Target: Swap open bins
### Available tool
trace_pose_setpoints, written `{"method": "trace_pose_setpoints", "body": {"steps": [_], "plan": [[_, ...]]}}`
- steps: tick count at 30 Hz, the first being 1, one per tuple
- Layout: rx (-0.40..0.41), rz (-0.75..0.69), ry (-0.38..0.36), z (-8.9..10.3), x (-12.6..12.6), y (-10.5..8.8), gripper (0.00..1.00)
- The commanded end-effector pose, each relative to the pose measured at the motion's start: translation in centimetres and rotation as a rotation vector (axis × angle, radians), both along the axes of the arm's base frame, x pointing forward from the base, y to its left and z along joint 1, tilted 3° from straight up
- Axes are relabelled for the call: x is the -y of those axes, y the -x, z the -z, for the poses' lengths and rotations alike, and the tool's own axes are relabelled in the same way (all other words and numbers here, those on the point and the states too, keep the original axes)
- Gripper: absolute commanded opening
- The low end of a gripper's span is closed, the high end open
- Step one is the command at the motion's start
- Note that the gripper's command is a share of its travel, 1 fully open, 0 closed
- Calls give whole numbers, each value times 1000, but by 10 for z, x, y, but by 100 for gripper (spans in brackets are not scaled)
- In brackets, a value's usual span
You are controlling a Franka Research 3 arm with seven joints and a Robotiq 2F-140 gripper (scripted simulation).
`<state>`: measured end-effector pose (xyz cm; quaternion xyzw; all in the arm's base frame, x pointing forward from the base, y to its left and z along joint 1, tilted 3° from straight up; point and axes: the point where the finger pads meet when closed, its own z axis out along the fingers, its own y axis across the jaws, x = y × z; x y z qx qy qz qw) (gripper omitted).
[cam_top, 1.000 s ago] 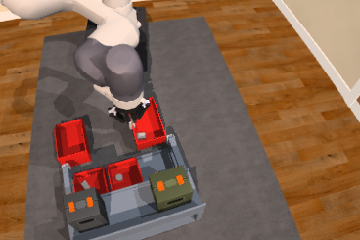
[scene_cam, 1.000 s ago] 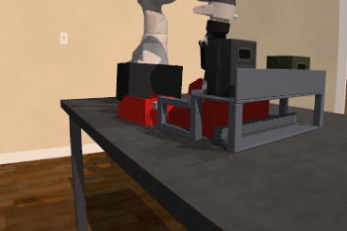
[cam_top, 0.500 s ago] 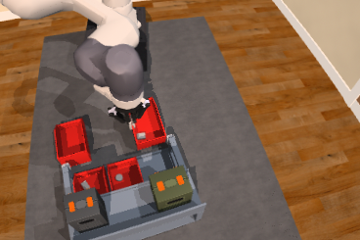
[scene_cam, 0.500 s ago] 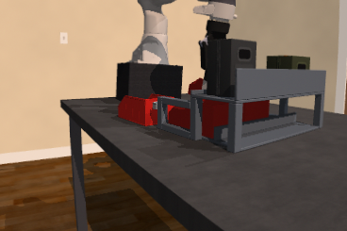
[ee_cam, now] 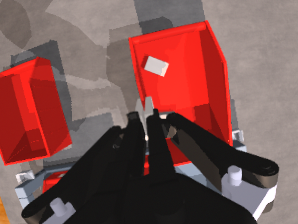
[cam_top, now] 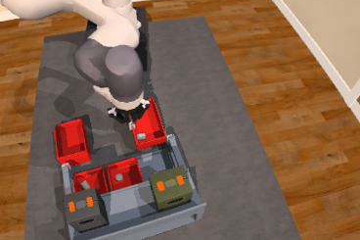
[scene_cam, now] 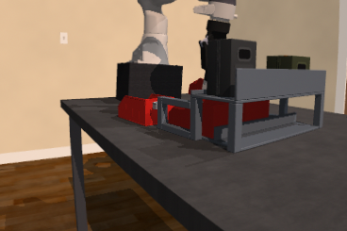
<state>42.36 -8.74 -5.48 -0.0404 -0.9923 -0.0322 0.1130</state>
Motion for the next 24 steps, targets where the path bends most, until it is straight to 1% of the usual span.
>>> {"method": "trace_pose_setpoints", "body": {"steps": [1,11,24], "plan": [[-2,-6,-4,0,-1,-1,0],[-2,-6,-4,0,0,-6,0],[-2,-6,-4,0,1,-17,0]]}}
